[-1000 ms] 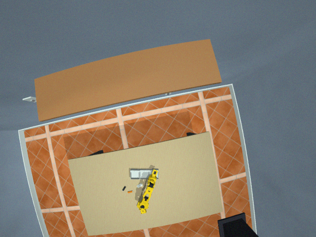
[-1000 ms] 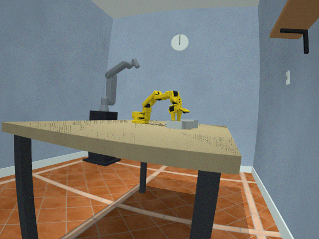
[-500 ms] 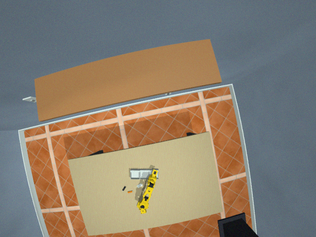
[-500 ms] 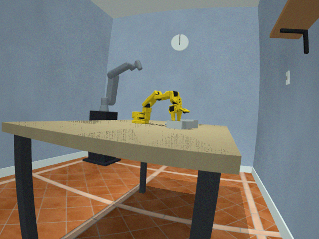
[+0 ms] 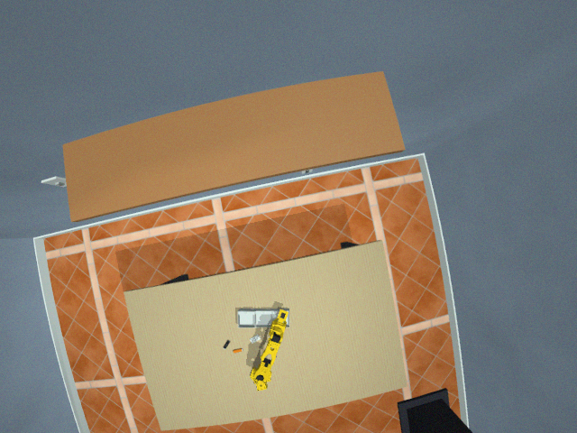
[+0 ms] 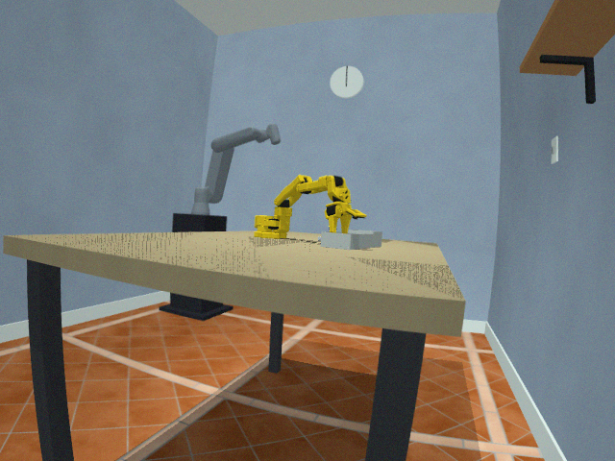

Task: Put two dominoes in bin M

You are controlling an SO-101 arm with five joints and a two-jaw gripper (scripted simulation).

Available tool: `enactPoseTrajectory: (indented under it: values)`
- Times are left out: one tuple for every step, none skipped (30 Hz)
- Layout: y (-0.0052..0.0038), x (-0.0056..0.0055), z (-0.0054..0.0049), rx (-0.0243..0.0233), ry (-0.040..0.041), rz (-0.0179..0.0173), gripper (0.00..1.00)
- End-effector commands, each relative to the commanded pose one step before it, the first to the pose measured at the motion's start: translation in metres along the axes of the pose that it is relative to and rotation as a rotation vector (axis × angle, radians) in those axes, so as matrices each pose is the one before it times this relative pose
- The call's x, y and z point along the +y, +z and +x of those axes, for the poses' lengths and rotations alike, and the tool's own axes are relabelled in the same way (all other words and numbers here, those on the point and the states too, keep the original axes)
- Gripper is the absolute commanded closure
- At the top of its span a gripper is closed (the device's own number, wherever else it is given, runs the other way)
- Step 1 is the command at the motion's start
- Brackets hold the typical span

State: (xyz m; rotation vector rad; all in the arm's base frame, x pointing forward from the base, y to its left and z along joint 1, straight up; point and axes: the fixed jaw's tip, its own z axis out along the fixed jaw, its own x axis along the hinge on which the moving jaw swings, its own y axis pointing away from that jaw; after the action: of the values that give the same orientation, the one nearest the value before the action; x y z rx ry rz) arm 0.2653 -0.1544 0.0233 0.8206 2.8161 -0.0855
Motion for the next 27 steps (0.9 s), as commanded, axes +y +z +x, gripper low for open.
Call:
enactPoseTrajectory:
  values:
    - [-0.008001, 0.00320, -0.00717, -0.04823, -0.00093, -0.00425, 0.78]
    - [0.000000, 0.00000, 0.00000, 0.00000, 0.00000, 0.00000, 0.78]
    - [0.000000, 0.00000, 0.00000, 0.00000, 0.00000, 0.00000, 0.77]
    - [0.000000, 0.00000, 0.00000, 0.00000, 0.00000, 0.00000, 0.77]
    - [0.000000, 0.00000, 0.00000, 0.00000, 0.00000, 0.00000, 0.77]
    - [0.000000, 0.00000, 0.00000, 0.00000, 0.00000, 0.00000, 0.77]
    - [0.000000, 0.00000, 0.00000, 0.00000, 0.00000, 0.00000, 0.77]
    - [0.000000, 0.00000, 0.00000, 0.00000, 0.00000, 0.00000, 0.77]
    - [0.000000, 0.00000, 0.00000, 0.00000, 0.00000, 0.00000, 0.77]
    - [-0.000013, 0.00000, -0.00001, -0.00001, -0.00001, 0.00002, 0.77]
    - [-0.000119, 0.00000, -0.00004, -0.00019, 0.00003, 0.00000, 0.77]
    - [-0.000296, 0.00000, -0.00009, -0.00047, 0.00000, -0.00003, 0.77]
    - [-0.000534, 0.00001, -0.00015, -0.00085, 0.00003, -0.00003, 0.77]
    - [-0.000818, 0.00000, -0.00025, -0.00129, 0.00003, -0.00003, 0.77]
    - [-0.001132, 0.00001, -0.00033, -0.00176, 0.00003, -0.00003, 0.77]
    - [-0.001446, 0.00001, -0.00042, -0.00226, 0.00006, -0.00006, 0.77]
    - [-0.001772, 0.00001, -0.00049, -0.00280, 0.00009, -0.00006, 0.77]
    - [-0.002074, 0.00001, -0.00056, -0.00324, 0.00009, -0.00006, 0.77]
    - [-0.002358, 0.00001, -0.00061, -0.00371, 0.00009, -0.00009, 0.77]
    - [-0.002606, 0.00001, -0.00065, -0.00408, 0.00009, -0.00012, 0.77]
    - [-0.002819, 0.00002, -0.00068, -0.00443, 0.00012, -0.00009, 0.77]
    - [-0.002973, 0.00002, -0.00067, -0.00465, 0.00012, -0.00012, 0.77]
    - [0.000000, 0.00000, 0.00000, 0.00000, 0.00000, 0.00000, 0.77]
    - [0.000000, 0.00000, 0.00000, 0.00000, 0.00000, 0.00000, 0.77]
    - [-0.003087, 0.00002, -0.00065, -0.00484, 0.00015, -0.00012, 0.77]
    - [-0.003141, 0.00001, -0.00063, -0.00493, 0.00012, -0.00012, 0.77]
    - [-0.003141, 0.00002, -0.00059, -0.00492, 0.00012, -0.00010, 0.77]
